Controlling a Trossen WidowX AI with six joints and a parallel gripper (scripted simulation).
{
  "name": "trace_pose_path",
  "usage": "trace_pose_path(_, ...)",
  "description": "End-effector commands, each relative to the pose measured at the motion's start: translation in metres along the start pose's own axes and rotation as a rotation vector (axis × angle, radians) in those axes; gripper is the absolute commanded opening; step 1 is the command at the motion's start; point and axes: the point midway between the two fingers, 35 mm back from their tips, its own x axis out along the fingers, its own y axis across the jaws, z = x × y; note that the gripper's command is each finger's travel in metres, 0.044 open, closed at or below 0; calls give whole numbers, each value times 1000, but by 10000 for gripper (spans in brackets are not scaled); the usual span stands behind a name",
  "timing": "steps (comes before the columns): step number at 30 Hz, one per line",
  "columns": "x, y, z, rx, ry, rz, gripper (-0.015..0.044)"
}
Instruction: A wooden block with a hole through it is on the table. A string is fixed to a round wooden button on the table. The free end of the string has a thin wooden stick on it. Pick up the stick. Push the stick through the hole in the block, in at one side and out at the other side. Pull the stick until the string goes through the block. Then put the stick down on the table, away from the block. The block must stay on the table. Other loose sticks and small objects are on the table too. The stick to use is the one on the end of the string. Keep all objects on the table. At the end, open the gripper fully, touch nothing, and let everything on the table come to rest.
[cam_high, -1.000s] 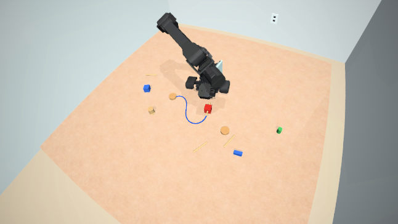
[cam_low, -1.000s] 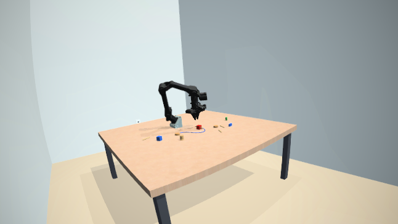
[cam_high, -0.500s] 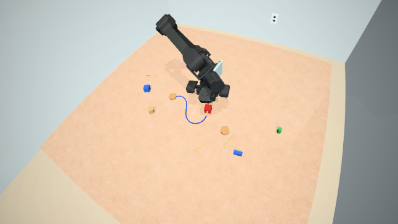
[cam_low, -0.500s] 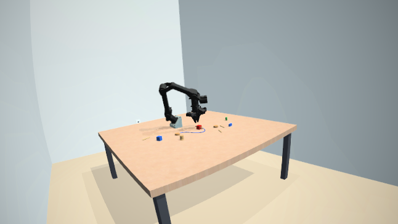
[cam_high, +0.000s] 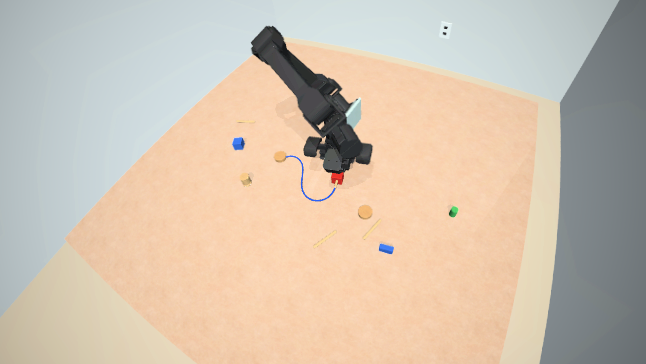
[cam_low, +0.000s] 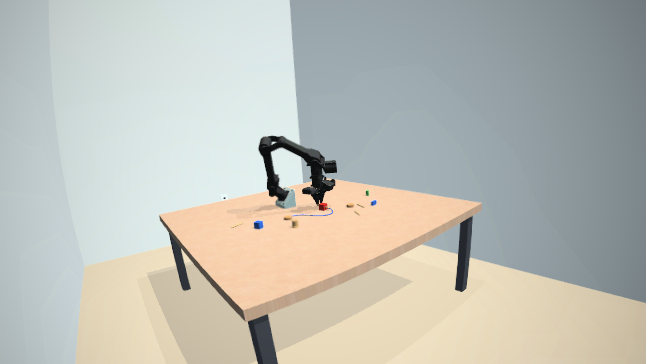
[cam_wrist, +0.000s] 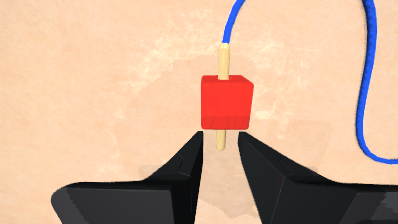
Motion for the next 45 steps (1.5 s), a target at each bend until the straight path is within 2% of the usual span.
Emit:
trace_pose_path(1, 8, -1, -3, -10, 3, -11, 122)
trace_pose_path(15, 19, -2, -4, -9, 4, -12, 122)
trace_pose_path(20, 17, -1, -3, -3, 5, -5, 0)
trace_pose_path(45, 20, 1, -5, -17, -82, 4, 0)
